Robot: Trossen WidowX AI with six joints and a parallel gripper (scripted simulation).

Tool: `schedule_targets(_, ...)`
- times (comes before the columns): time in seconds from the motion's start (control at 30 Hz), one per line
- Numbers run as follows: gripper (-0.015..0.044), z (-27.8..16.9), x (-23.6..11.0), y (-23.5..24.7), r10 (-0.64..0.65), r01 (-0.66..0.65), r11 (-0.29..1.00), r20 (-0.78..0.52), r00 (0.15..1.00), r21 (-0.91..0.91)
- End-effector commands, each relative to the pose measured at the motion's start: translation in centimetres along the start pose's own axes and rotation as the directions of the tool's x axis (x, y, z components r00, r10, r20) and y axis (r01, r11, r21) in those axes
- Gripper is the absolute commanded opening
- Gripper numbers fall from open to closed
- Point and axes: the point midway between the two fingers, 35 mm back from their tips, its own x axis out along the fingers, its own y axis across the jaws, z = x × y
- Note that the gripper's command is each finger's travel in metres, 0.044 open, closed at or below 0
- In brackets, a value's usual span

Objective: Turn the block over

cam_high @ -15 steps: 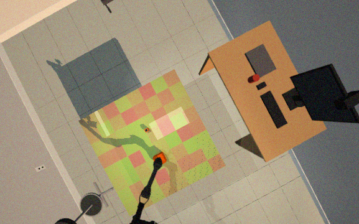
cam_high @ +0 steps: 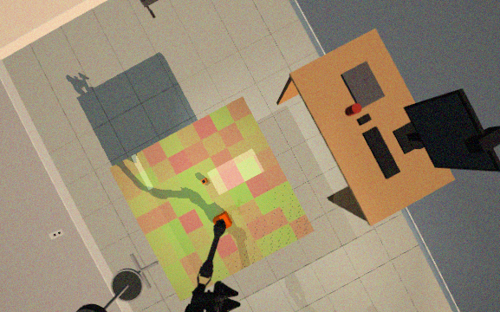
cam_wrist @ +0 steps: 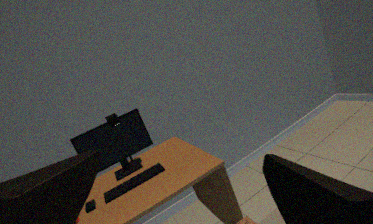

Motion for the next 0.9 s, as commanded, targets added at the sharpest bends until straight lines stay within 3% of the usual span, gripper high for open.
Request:
schedule_targets(0.0,0.044,-2.9,2.0,6.2,0.126,-0.135,0.987,-0.09,0.988,-0.091)
schedule_targets(0.2,0.044,-8.3,3.1,14.4,0.275,-0.335,0.911,-0.25,0.928,-0.24)
schedule_targets(0.43,0.044,-16.0,1.9,22.6,0.394,-0.565,0.752,-0.456,0.798,-0.34)
schedule_targets(0.7,0.044,-25.2,-1.7,28.9,0.429,-0.782,0.484,-0.673,0.603,-0.392)
schedule_targets(0.87,0.044,-29.3,-4.1,30.7,0.415,-0.854,0.358,-0.754,0.508,-0.378)
